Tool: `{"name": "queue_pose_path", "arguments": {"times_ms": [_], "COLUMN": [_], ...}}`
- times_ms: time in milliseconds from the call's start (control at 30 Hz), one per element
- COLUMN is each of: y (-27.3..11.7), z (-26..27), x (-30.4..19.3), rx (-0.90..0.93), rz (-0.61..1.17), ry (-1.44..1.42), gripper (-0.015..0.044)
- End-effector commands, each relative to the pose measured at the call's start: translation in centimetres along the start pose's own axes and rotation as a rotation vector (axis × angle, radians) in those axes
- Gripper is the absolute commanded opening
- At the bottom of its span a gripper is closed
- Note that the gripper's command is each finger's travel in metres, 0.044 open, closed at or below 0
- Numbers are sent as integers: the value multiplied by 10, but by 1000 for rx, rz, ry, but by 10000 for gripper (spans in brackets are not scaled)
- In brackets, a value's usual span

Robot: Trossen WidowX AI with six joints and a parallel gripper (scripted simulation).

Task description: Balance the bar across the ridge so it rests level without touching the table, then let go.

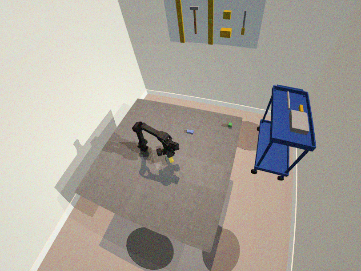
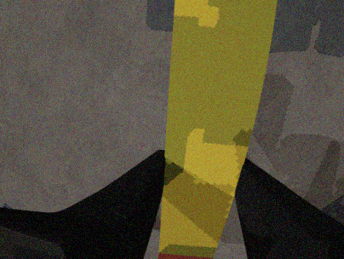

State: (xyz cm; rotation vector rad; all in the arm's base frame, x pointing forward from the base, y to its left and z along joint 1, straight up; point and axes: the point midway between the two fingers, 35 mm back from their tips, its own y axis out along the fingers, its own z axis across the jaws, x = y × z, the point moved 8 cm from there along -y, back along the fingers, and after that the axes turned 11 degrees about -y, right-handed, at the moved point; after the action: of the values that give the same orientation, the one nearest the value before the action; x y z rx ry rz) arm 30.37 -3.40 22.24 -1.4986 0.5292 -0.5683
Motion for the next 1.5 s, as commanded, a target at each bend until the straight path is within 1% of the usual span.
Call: {"name": "queue_pose_path", "arguments": {"times_ms": [0, 1467], "y": [0, 0], "z": [6, 67], "x": [-6, -66], "rx": [5, 13], "rz": [1, -5], "ry": [-176, -1929], "gripper": [0, 0]}}
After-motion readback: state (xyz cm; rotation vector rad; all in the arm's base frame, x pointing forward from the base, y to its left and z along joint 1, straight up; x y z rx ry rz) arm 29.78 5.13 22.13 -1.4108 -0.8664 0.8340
